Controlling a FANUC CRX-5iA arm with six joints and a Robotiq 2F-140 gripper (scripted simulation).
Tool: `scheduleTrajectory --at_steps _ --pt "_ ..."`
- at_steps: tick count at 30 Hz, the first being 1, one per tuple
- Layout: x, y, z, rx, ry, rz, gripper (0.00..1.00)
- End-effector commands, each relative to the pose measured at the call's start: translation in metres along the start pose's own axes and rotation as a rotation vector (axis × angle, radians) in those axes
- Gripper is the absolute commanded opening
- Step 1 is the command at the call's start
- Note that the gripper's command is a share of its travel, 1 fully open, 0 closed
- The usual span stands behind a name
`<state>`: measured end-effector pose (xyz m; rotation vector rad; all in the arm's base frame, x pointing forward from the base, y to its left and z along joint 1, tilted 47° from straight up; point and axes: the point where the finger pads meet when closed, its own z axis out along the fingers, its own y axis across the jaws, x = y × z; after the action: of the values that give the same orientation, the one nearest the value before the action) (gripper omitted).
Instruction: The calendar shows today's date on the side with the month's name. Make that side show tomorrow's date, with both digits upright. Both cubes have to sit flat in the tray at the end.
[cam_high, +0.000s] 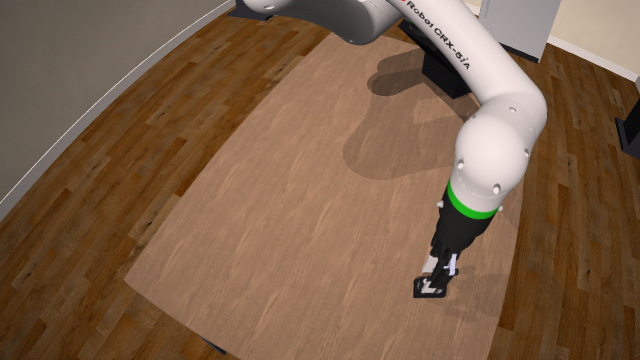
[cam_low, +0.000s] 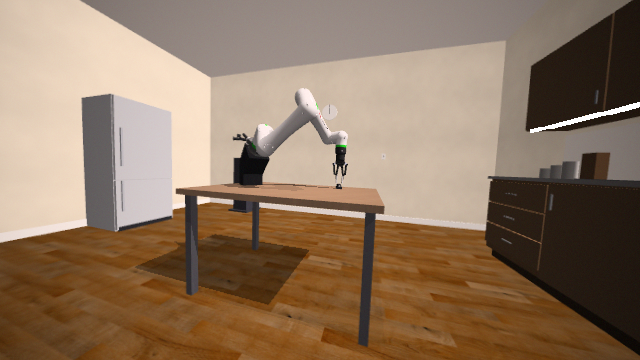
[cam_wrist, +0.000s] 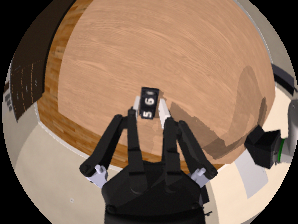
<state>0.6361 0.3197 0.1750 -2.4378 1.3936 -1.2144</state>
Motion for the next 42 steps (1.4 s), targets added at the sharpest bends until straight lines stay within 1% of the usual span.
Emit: scheduleTrajectory --at_steps 1,9,27,42 --pt "0.0 0.0 0.0 0.0 0.0 0.0 0.35" --pt "0.0 0.0 0.003 0.0 0.0 0.0 0.35" --pt "0.0 0.0 0.026 0.0 0.0 0.0 0.35" --pt "0.0 0.0 0.028 0.0 0.0 0.0 0.35"
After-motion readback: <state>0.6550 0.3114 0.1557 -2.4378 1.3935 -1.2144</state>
